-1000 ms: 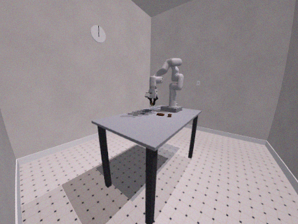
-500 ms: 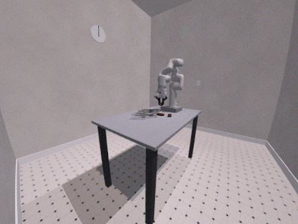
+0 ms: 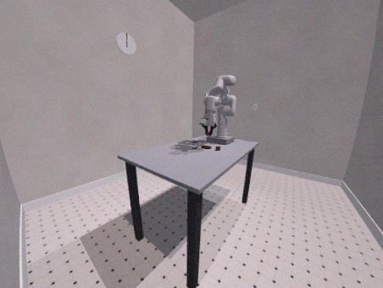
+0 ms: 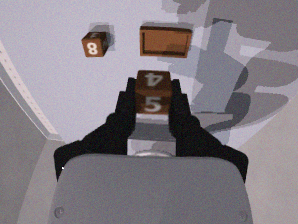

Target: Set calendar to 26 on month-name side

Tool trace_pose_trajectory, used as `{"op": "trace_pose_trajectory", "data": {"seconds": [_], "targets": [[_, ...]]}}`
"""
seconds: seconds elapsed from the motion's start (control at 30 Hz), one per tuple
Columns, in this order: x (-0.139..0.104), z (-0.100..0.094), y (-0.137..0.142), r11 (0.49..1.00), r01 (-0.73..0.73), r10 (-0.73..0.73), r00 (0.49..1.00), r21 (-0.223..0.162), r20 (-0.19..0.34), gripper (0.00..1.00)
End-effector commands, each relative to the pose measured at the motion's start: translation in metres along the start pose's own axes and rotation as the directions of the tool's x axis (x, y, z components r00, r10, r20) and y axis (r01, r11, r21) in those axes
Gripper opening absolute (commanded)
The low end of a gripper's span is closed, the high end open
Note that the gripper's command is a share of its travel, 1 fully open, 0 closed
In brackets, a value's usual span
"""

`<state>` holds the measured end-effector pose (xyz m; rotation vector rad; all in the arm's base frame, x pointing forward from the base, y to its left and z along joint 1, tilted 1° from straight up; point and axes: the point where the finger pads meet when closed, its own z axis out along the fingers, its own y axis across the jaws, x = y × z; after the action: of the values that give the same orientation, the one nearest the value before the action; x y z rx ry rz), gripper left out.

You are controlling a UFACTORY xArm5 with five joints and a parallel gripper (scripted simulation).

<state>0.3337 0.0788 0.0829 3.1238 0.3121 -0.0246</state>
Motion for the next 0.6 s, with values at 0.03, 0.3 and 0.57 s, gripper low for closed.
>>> {"op": "trace_pose_trajectory", "data": {"seconds": [0.03,0.3,0.57], "targets": [[0.001,0.002,0.0,1.0,0.0,0.0,1.0,0.0,-0.004,0.27],[0.001,0.021,0.0,1.0,0.0,0.0,1.0,0.0,-0.003,0.27],[0.001,0.041,0.0,1.0,0.0,0.0,1.0,0.0,-0.003,0.27]]}}
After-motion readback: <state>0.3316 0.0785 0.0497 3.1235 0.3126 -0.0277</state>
